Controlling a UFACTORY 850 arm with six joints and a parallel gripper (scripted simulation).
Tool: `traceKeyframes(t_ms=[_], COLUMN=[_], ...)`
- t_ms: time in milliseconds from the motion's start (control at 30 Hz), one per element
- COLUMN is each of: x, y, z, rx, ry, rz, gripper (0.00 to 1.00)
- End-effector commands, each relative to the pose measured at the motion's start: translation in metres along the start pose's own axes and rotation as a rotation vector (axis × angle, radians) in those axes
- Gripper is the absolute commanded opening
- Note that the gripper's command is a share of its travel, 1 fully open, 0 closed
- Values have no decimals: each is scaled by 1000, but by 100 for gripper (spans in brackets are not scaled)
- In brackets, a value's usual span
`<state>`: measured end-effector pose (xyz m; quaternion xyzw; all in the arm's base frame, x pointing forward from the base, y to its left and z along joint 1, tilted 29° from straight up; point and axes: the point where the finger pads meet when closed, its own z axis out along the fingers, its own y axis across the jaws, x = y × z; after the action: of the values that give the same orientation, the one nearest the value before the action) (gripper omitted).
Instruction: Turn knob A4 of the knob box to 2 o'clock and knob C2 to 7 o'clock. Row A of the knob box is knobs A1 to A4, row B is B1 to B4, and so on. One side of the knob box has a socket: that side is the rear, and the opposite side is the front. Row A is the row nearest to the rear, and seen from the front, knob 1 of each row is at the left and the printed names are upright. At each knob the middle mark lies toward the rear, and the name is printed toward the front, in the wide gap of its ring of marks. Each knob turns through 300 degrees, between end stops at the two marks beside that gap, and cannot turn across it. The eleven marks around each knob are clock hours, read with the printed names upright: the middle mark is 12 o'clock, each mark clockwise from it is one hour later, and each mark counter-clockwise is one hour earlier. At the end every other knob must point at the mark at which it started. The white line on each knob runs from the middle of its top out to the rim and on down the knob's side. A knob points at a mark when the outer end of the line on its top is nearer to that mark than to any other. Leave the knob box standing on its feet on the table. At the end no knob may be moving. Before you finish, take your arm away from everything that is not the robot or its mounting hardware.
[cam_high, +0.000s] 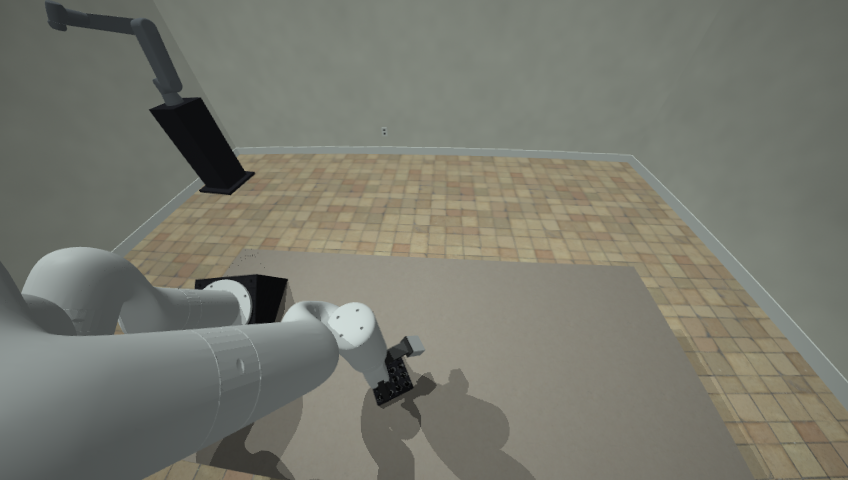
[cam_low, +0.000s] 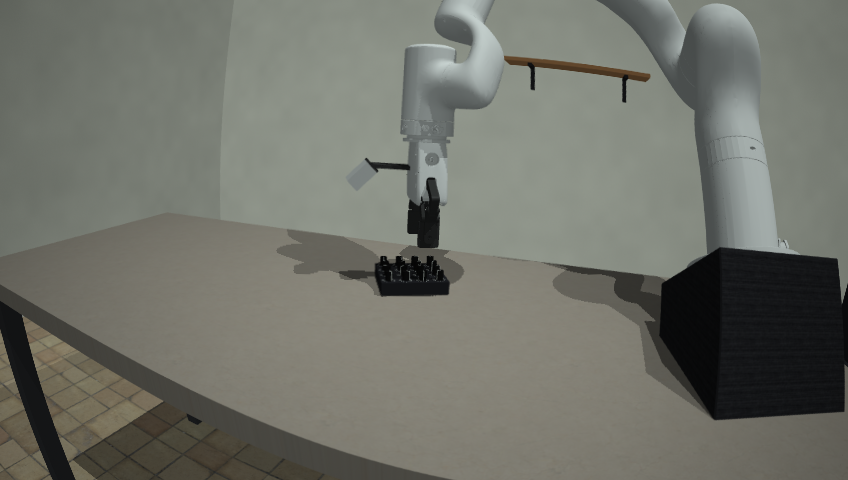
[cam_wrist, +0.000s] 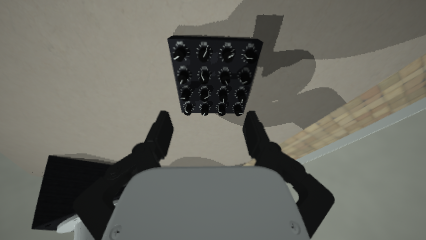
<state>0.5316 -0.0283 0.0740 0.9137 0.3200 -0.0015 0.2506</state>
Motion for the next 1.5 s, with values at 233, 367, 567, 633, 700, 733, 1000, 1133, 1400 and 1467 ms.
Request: traceKeyframes(t_ms=[233,367,567,633,700,733,1000,1133,1400,1467], x=[1,1,1,1,1,1,-1,-5,-19,-22], y=[0,0,0,0,0,0,0,0,0,0], z=[-1,-1,-1,-1,-1,-1,0,0,0,0], rx=[-1,-1,-1,-1,-1,-1,-3,-6,-6,-6], ry=[1,1,1,1,1,1,1,0,0,0], rz=[0,0,0,0,0,0,1,1,1,1], gripper=[100,100,100,100,100,100,100,100,100,100])
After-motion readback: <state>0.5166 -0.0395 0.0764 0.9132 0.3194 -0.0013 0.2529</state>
